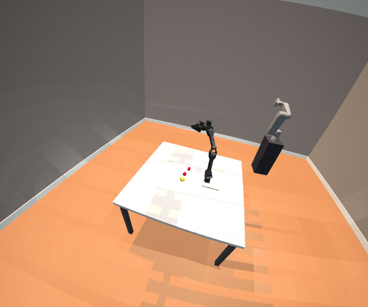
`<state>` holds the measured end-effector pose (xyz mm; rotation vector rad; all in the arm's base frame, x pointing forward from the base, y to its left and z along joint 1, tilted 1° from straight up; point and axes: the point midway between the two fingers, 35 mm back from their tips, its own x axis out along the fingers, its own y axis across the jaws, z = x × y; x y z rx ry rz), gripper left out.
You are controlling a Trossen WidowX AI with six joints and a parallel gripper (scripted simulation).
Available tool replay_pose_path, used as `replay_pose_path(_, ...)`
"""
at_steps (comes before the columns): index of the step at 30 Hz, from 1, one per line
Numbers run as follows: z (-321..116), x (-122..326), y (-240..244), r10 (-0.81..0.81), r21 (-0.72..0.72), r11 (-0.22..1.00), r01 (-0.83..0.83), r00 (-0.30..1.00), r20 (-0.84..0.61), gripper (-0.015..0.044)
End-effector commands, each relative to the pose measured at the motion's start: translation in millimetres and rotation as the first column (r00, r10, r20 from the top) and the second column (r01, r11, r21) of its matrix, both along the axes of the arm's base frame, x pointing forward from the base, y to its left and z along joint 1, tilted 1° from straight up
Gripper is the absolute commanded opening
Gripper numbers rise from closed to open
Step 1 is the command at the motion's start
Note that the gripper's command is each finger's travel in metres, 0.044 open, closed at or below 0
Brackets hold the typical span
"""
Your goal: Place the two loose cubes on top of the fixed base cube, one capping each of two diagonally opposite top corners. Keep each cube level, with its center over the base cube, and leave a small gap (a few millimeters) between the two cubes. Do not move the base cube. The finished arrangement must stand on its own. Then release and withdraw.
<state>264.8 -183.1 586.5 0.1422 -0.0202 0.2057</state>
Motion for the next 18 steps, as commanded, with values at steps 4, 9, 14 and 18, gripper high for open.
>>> replay_pose_path(4, -20, 15, -13, -0.049, 0.098, 0.994, 0.053, 0.998, -0.047, 0.0295)
replay_pose_path(9, -70, 42, -34, -0.119, 0.325, 0.928, 0.181, 0.972, -0.200, 0.0265)
replay_pose_path(14, -130, 62, -46, -0.150, 0.494, 0.798, 0.345, 0.908, -0.391, 0.0265)
replay_pose_path(18, -183, 72, -48, -0.149, 0.555, 0.670, 0.492, 0.822, -0.549, 0.0265)
